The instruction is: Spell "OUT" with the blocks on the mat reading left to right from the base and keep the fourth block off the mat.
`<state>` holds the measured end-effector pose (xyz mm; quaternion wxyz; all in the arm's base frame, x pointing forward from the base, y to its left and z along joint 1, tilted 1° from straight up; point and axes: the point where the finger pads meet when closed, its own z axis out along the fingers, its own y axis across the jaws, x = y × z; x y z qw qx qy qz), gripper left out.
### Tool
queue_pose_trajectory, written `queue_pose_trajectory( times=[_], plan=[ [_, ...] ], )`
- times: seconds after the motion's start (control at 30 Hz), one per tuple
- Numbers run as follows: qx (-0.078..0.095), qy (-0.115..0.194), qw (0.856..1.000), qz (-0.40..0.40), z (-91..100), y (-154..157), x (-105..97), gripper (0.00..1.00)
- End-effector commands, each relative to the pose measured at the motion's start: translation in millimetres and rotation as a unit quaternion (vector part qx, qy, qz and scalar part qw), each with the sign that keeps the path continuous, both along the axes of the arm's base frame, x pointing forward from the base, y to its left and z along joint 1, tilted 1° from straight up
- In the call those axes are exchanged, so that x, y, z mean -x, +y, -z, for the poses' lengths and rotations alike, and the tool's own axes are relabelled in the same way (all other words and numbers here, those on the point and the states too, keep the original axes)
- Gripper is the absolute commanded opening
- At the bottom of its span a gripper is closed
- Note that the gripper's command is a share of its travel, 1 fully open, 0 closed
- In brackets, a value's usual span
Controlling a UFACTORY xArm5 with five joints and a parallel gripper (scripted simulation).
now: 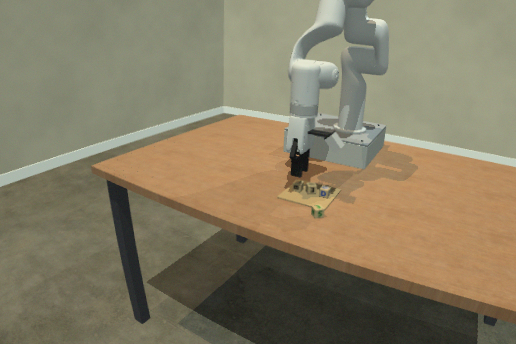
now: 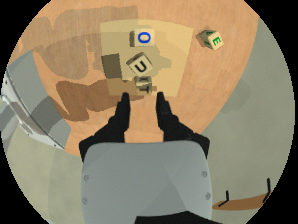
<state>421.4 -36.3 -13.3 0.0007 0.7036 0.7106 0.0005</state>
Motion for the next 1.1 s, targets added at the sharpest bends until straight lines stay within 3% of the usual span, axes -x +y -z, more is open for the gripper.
queue_pose_trajectory(
  times=[0.0,1.07],
  plan=[
    [0.0,-0.002,1.0,0.0,5.2,0,-2,0.42],
    [0.0,-0.002,1.0,0.0,18.3,0,-2,0.42]
  ],
)
